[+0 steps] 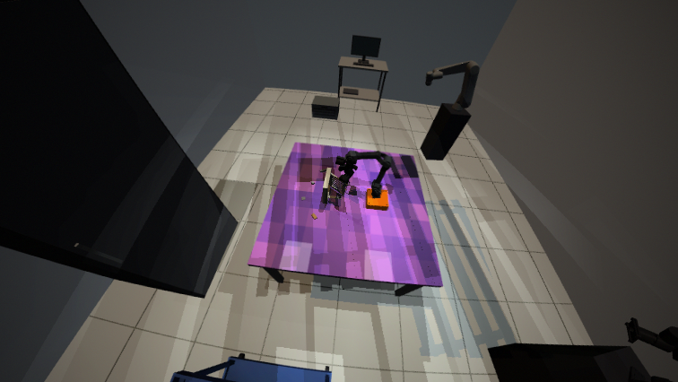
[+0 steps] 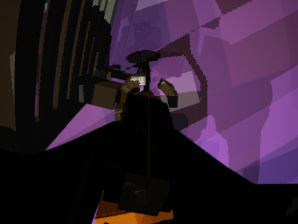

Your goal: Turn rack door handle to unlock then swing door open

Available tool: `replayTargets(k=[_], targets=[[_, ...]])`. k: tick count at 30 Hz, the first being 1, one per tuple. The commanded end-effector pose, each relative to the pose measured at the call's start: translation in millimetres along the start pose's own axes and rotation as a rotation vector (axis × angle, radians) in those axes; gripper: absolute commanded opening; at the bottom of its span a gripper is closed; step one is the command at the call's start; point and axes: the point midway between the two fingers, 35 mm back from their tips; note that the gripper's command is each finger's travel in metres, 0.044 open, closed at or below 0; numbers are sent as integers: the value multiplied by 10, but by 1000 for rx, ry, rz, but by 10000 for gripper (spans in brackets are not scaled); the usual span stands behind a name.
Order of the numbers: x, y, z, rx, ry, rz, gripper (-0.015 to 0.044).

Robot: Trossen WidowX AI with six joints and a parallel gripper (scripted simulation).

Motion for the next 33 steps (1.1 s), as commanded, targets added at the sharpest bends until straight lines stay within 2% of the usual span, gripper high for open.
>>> replayTargets(k=[1, 33], targets=[[-50, 22, 1, -5, 12, -91, 28], [-595, 305, 2, -9, 6, -534, 28]])
Point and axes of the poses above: the point midway between the two fingers, 35 mm back from their tips, its own z axis out along the fingers, its own x axis across the jaws, y = z × x, and after that the axes turned 1 degree about -z, right-handed
